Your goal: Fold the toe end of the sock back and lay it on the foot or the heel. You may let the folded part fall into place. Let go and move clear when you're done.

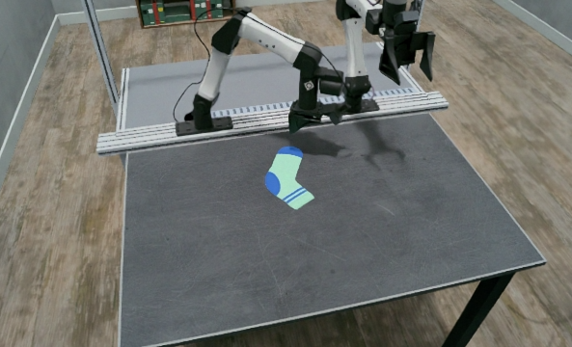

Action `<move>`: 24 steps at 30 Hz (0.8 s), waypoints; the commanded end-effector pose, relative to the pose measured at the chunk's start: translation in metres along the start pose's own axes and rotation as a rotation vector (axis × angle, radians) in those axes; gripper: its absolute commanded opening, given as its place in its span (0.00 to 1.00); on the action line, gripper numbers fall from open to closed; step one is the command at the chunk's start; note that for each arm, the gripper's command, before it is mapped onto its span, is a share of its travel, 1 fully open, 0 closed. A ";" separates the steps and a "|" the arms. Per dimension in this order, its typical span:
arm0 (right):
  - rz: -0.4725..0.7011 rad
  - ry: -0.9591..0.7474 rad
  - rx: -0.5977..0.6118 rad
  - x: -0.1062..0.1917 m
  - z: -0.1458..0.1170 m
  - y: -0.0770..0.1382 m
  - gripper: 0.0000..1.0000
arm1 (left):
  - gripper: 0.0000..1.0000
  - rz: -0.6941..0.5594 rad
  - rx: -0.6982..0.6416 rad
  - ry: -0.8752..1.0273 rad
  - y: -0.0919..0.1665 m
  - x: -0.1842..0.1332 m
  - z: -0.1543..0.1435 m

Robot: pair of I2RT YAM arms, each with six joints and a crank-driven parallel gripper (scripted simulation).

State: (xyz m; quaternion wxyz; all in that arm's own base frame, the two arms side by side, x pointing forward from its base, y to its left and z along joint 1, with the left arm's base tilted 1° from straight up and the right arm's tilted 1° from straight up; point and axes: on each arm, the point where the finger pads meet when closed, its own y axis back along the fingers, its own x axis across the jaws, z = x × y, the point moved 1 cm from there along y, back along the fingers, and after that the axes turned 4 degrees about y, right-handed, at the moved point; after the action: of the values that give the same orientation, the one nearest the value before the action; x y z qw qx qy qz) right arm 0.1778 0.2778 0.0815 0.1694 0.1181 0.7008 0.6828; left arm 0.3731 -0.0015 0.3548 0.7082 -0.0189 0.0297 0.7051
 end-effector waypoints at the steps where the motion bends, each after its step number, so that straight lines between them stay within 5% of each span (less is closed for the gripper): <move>1: 0.014 0.013 0.031 0.007 -0.004 -0.008 0.34 | 1.00 0.004 -0.016 0.001 0.001 0.001 0.006; 4: 0.004 0.001 -0.003 0.001 0.001 0.000 0.34 | 1.00 0.004 -0.016 0.001 0.001 0.001 0.006; 5: -0.006 -0.003 -0.008 -0.001 0.005 -0.021 0.34 | 1.00 0.004 -0.016 0.001 0.001 0.001 0.006; 14: -0.005 0.007 0.013 0.003 0.000 -0.040 0.34 | 1.00 0.004 -0.016 0.001 0.001 0.001 0.006; 19: -0.015 -0.001 -0.019 0.000 0.005 -0.068 0.34 | 1.00 0.004 -0.016 0.001 0.001 0.001 0.006; 24: -0.012 0.002 -0.026 0.003 0.012 -0.054 0.34 | 1.00 0.004 -0.016 0.001 0.001 0.001 0.006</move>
State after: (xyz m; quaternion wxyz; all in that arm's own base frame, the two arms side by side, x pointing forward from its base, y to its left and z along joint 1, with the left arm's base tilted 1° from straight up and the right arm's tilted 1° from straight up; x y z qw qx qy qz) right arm 0.1752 0.2746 0.0256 0.1665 0.1188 0.7063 0.6777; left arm 0.3731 -0.0015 0.3548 0.7082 -0.0189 0.0297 0.7051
